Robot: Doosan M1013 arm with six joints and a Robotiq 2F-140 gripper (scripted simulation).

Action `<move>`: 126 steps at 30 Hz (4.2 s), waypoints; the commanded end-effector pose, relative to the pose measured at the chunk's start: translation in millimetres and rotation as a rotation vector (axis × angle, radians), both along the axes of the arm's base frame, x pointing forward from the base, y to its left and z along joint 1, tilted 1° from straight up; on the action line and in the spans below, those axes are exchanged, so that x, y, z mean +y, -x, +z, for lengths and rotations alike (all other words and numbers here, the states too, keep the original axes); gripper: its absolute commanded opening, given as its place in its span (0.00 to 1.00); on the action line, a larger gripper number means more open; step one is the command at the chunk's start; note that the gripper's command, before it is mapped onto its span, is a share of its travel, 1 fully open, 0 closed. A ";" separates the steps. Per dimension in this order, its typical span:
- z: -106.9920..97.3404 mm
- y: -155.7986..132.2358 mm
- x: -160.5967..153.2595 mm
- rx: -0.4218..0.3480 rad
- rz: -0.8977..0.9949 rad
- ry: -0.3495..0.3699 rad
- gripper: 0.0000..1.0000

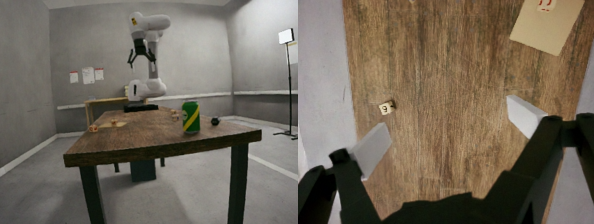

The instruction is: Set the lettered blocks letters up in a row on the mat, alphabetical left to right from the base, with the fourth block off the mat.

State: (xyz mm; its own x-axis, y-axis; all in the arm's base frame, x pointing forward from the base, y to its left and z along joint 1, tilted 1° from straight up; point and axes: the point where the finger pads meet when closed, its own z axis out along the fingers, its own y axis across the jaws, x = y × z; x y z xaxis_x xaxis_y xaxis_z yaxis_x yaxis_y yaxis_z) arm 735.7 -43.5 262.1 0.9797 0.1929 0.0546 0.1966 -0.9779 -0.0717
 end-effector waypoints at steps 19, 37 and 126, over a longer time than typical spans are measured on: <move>-157.9 -158.3 -148.9 -0.199 0.383 -0.101 1.00; -234.4 -199.5 -229.2 -0.297 0.513 -0.088 1.00; 49.2 67.9 36.7 0.041 -0.155 0.059 1.00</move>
State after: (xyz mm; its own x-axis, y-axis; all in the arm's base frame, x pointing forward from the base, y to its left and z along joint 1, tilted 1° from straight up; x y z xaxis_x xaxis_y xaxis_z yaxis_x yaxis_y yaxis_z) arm 700.8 -22.9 288.6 0.9928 0.1165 0.0283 0.1179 -0.9916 -0.0528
